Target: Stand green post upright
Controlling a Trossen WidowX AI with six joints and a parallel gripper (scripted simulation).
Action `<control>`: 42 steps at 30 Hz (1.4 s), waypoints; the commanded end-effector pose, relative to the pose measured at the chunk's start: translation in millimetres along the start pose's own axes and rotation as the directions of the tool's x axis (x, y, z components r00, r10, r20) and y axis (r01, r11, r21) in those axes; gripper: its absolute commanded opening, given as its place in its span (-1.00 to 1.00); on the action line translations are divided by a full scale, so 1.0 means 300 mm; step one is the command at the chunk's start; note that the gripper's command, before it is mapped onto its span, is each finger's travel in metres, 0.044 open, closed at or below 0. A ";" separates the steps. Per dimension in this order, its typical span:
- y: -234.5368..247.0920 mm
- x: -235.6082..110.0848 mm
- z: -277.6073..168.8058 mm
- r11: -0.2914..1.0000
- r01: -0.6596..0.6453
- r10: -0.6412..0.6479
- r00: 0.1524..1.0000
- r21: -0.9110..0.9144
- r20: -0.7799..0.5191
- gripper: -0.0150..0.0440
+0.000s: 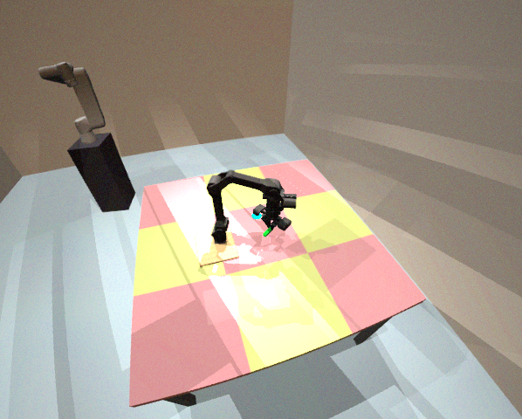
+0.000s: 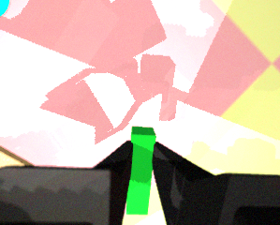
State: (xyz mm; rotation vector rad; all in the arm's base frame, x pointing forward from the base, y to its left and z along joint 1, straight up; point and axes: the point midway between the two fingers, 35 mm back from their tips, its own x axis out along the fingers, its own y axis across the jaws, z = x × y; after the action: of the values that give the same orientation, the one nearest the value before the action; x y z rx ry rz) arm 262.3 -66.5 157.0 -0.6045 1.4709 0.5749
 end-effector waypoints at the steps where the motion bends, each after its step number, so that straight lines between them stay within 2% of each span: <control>1: 0.020 -0.017 0.032 0.999 0.011 -0.010 1.000 -0.031 0.012 -0.42; 42: 0.328 -0.057 0.319 0.935 0.008 0.002 1.000 -0.353 0.028 -0.42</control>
State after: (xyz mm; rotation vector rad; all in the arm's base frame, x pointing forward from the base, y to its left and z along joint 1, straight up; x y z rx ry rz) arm 264.9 63.3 172.2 -0.8697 1.3508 0.8423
